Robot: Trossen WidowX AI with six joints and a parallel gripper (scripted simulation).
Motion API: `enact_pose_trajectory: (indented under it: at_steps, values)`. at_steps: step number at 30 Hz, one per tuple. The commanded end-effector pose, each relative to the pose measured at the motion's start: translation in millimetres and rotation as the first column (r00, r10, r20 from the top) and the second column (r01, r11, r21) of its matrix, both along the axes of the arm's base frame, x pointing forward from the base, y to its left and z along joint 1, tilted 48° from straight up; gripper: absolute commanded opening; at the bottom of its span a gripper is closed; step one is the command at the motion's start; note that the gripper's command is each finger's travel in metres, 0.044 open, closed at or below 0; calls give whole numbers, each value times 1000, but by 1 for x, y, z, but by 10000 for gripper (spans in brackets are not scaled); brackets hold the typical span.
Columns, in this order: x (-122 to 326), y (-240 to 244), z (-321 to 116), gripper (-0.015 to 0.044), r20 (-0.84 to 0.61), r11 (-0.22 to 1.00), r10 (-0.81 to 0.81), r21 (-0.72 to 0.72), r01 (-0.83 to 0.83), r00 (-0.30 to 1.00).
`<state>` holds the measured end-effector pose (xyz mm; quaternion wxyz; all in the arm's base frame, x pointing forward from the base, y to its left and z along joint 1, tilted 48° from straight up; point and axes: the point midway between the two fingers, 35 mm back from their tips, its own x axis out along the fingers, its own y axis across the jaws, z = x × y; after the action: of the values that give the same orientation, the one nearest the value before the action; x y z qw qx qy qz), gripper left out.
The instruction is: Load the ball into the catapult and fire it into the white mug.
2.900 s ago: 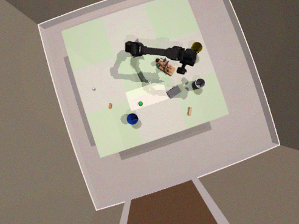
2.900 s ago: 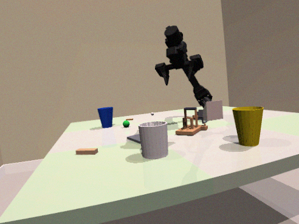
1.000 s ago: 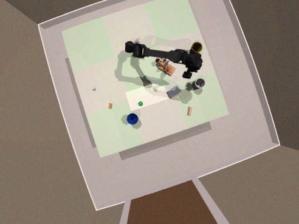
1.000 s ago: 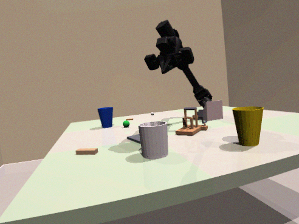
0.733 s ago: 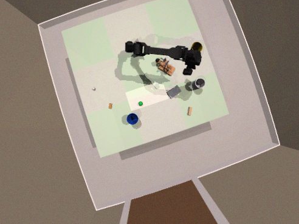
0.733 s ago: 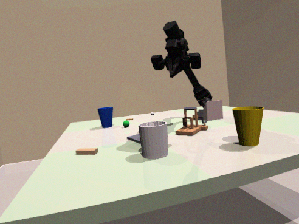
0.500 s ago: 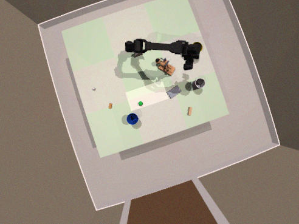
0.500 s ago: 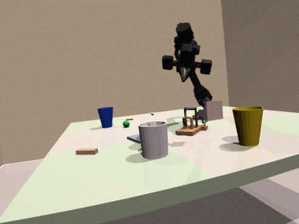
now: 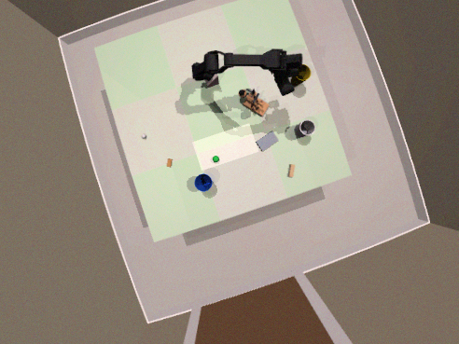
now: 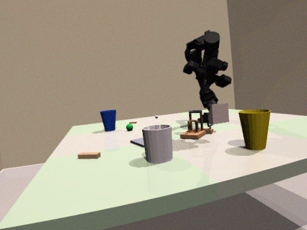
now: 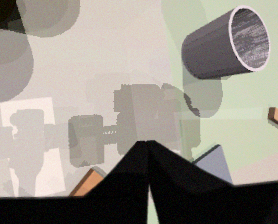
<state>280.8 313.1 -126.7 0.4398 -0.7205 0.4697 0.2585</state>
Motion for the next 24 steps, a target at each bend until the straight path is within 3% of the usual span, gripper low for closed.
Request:
enact_pose_trajectory:
  at_steps: [1,12,24]
  values:
    - [-19,-11,1,0,-53,991,80,-102,-85,995]
    - [-59,-40,3,0,-208,905,224,-317,-283,952]
    - [-98,-76,15,0,-435,681,322,-511,-525,841]
